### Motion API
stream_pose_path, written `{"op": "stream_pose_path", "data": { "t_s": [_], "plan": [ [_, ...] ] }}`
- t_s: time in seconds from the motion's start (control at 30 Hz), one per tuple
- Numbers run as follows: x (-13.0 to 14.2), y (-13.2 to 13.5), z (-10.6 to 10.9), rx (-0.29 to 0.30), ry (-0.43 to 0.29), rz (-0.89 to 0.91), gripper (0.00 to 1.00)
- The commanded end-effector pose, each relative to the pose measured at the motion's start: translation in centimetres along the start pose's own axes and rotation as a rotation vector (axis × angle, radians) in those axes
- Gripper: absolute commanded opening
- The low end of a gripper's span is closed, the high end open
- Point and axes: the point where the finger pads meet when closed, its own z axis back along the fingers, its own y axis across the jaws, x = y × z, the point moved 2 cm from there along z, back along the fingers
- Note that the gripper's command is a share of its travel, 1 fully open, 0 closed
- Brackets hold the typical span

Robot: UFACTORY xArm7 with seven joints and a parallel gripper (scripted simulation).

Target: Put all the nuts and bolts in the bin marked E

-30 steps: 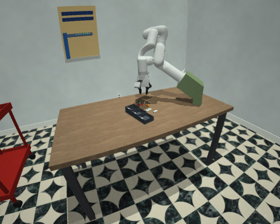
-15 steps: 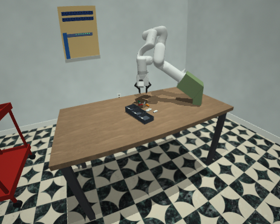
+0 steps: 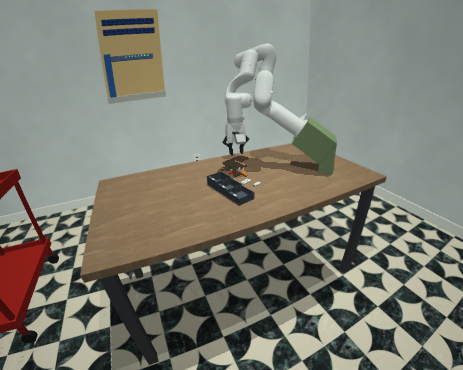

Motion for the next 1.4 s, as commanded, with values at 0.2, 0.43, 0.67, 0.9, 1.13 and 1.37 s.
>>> {"op": "stream_pose_path", "data": {
  "t_s": [0.2,0.43,0.67,0.9,1.13,1.37],
  "plan": [
    [0.8,-0.3,-0.5,0.002,0.013,0.292,0.53],
    [1.4,-0.7,-1.3,0.006,0.011,0.449,0.53],
    [1.7,-1.0,-1.8,0.011,0.009,0.615,0.53],
    [1.8,-1.3,-2.3,0.016,0.007,0.736,0.53],
    [2.0,-1.8,-3.3,0.027,0.001,0.979,0.53],
    [2.1,-1.9,-3.3,0.033,0.002,1.062,0.53]
  ]
}}
